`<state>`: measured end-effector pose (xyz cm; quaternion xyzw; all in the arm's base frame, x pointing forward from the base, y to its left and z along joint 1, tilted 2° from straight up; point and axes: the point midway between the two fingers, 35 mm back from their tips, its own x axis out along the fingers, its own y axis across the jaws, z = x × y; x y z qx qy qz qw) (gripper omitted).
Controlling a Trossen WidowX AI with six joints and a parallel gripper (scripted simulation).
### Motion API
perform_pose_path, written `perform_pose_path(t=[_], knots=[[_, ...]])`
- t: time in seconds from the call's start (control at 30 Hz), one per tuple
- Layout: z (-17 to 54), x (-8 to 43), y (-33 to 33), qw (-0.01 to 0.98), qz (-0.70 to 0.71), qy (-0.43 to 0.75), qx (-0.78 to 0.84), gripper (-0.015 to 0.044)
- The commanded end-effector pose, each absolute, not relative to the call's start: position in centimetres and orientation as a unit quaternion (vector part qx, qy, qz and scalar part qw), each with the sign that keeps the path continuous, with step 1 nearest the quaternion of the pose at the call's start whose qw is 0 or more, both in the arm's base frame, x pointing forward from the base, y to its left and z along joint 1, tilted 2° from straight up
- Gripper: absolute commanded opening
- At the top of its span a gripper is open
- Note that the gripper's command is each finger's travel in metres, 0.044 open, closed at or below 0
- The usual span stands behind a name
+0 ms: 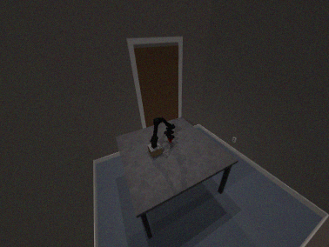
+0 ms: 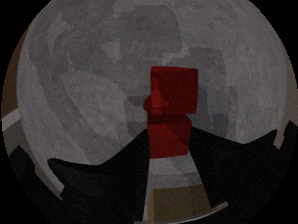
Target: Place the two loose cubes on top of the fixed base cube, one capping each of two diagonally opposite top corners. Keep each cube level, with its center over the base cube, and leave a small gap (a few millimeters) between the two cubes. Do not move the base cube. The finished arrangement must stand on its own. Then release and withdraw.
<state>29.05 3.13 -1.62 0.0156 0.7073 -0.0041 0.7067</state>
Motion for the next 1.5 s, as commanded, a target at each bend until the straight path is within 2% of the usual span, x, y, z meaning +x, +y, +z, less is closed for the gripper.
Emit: perform_pose_path(t=[0.0, 0.07, 0.2, 1.47], knots=[[-1.7, 29.0, 3.1, 0.706, -0.004, 0.708, 0.013, 0.0105], [-1.7, 29.0, 3.1, 0.706, -0.004, 0.708, 0.013, 0.0105], [-1.7, 29.0, 3.1, 0.706, -0.004, 0.708, 0.013, 0.0205], [3.7, 29.1, 3.1, 0.707, -0.004, 0.707, 0.016, 0.0205]])
